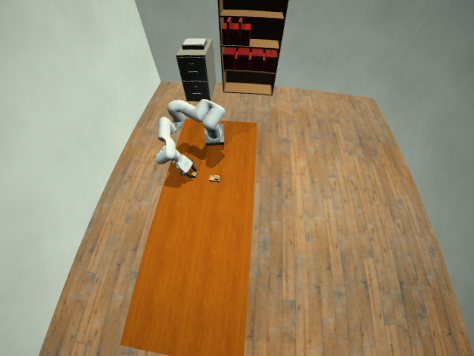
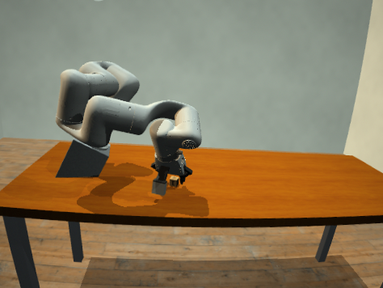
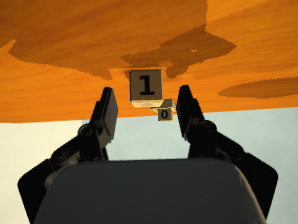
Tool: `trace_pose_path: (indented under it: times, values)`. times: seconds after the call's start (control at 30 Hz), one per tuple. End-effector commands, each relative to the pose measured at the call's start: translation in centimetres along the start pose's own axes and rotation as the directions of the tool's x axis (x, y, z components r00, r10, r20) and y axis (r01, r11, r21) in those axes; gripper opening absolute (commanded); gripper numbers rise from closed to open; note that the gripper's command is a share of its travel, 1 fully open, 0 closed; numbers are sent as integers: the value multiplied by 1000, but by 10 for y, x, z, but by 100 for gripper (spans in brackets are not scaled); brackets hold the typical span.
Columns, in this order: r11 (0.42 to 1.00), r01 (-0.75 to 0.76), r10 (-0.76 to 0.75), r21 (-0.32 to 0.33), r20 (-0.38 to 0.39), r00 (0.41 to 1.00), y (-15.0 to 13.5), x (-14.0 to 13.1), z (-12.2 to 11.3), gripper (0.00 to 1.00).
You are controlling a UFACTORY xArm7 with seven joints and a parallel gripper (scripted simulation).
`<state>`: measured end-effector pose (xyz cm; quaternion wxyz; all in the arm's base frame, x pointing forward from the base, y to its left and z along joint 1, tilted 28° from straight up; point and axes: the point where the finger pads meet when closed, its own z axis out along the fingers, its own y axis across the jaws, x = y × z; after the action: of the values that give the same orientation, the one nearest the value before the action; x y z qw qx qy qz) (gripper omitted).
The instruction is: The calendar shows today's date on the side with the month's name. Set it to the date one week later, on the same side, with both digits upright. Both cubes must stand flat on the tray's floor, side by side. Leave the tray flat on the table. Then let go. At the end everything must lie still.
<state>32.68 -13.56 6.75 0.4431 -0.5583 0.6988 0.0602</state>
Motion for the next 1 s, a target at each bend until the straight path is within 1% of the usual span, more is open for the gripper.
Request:
trace_pose_path:
  times: [0.0,0.43,0.5,0.73,0.97]
  values:
    - [1000,1,-1,1,-1,1000,-1,-3,-4,69]
    - [1000,1,-1,1,-1,1000,0,-27,-38,69]
    - [1000,1,-1,1,-1,1000,0,-27,-38,69]
    - [1000,1,-1,1,-1,1000,0,-36,-52,69]
    - [1000,1,-1,1,-1,1000,0,-38,-55,69]
